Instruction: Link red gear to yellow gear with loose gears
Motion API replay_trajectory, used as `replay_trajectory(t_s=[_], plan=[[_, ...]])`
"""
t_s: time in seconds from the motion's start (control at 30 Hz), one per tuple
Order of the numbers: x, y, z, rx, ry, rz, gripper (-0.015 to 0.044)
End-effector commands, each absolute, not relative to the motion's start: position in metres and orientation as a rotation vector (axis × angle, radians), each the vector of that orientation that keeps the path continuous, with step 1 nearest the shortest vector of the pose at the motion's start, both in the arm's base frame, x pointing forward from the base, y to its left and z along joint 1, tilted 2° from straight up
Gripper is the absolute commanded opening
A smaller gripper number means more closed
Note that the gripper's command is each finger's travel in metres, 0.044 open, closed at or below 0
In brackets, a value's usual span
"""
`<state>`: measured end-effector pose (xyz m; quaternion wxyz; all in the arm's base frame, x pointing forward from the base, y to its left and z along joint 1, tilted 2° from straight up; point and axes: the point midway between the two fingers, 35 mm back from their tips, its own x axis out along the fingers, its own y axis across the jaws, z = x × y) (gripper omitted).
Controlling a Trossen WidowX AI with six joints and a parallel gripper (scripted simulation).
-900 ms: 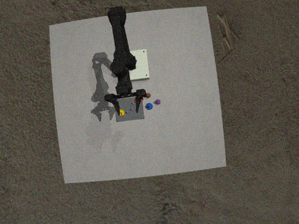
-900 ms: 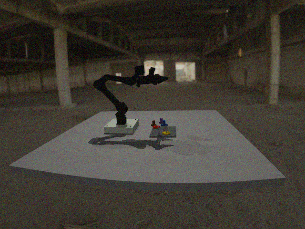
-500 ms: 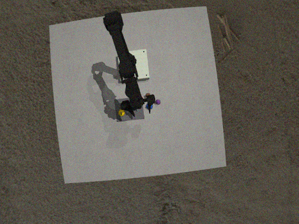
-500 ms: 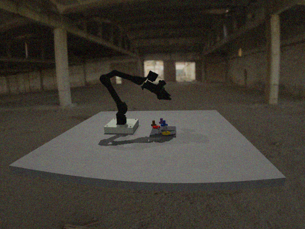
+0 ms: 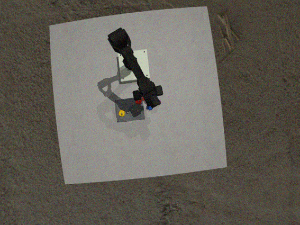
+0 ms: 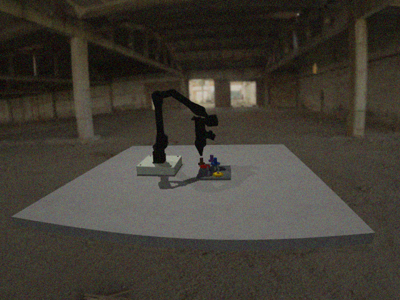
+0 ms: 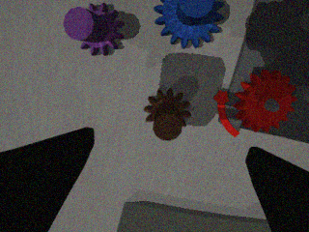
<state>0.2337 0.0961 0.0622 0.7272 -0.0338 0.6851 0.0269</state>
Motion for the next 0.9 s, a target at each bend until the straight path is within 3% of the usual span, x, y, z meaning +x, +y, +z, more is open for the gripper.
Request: replay_trajectory(t_s=[0.0, 0.87], plan=[[0.232, 0.098, 0.065, -0.084, 1.528, 0.045, 0.044], [0.234, 0.097, 0.022, -0.084, 1.528, 0.045, 0.044]])
